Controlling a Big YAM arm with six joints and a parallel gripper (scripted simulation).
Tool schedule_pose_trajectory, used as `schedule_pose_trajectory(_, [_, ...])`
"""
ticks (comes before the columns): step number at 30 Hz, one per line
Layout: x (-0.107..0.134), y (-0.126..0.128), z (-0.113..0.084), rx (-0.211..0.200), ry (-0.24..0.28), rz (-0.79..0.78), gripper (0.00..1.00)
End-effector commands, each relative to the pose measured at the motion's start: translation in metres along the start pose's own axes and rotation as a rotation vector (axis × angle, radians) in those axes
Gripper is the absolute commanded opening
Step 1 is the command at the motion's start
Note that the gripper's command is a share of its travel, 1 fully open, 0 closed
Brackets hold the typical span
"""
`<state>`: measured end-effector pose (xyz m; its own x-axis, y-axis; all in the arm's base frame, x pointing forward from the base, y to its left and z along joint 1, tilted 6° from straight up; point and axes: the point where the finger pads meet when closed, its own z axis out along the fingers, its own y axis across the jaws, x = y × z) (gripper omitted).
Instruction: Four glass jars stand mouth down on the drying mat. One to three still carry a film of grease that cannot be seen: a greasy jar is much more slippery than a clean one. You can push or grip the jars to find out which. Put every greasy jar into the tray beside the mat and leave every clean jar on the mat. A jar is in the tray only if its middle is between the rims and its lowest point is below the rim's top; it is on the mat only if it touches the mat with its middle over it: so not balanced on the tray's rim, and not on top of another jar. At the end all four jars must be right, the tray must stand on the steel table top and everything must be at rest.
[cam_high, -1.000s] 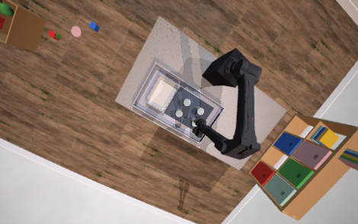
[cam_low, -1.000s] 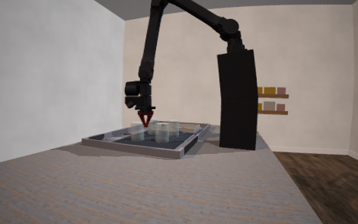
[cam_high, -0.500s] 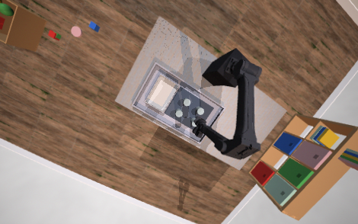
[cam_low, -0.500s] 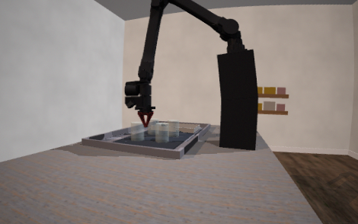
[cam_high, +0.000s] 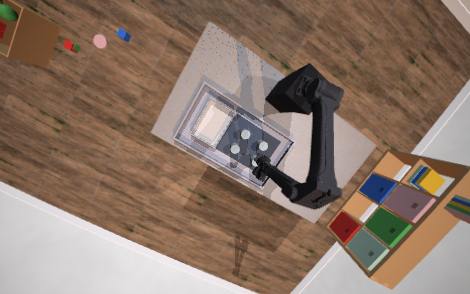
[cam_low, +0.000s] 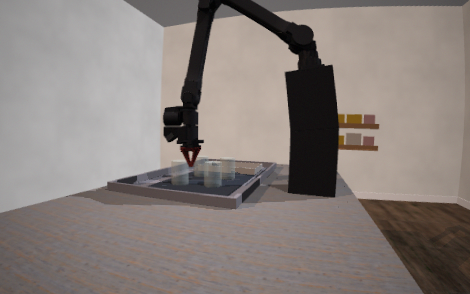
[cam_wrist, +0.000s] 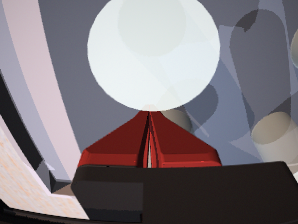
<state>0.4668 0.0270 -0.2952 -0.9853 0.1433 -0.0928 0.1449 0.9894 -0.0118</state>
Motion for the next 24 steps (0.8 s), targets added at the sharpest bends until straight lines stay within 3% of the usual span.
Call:
schedule_pose_trajectory(1, [-0.0126, -0.0015, -0.0029, 0.0, -0.017, 0.004, 0.0])
schedule_pose_trajectory(24, [-0.0154, -0.0016, -0.003, 0.0, -0.017, 0.004, 0.0])
